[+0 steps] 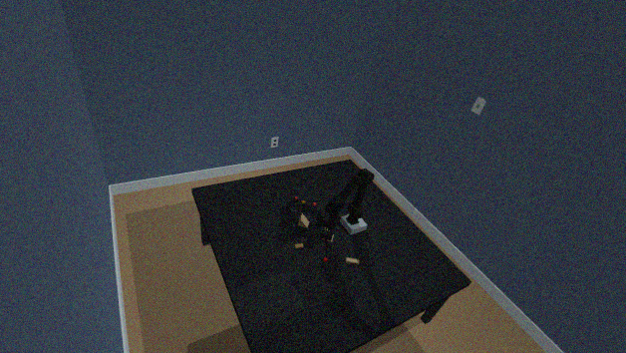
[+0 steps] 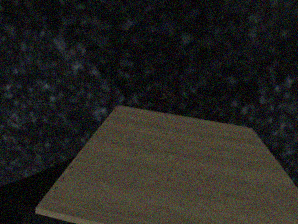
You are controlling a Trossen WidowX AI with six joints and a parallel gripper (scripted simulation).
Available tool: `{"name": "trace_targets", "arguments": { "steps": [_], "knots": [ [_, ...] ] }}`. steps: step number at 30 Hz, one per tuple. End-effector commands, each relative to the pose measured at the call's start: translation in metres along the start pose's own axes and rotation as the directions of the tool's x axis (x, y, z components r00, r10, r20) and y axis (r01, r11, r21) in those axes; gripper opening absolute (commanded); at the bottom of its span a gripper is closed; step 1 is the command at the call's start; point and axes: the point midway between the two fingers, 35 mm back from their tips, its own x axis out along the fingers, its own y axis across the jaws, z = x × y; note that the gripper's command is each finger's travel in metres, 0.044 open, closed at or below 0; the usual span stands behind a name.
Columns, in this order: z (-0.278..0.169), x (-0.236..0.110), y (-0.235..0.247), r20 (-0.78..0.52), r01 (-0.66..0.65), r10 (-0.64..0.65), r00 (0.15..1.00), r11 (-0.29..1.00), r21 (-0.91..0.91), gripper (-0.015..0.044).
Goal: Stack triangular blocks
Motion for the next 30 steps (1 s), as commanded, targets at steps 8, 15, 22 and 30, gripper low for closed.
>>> {"name": "trace_targets", "arguments": {
  "steps": [8, 15, 22, 30],
  "knots": [
    [-0.0001, -0.0002, 0.0009, 0.001, -0.005, 0.005, 1.000, 0.955, 0.297, 0.0000],
    [-0.0001, -0.0002, 0.0010, 0.002, -0.005, 0.005, 1.000, 0.887, 0.461, 0.0000],
    [-0.0001, -0.0002, 0.0011, 0.003, -0.006, 0.005, 1.000, 0.820, 0.572, 0.0000],
    [0.0000, 0.0020, 0.0011, 0.003, -0.006, 0.005, 1.000, 0.821, 0.571, 0.0000]
  ]
}}
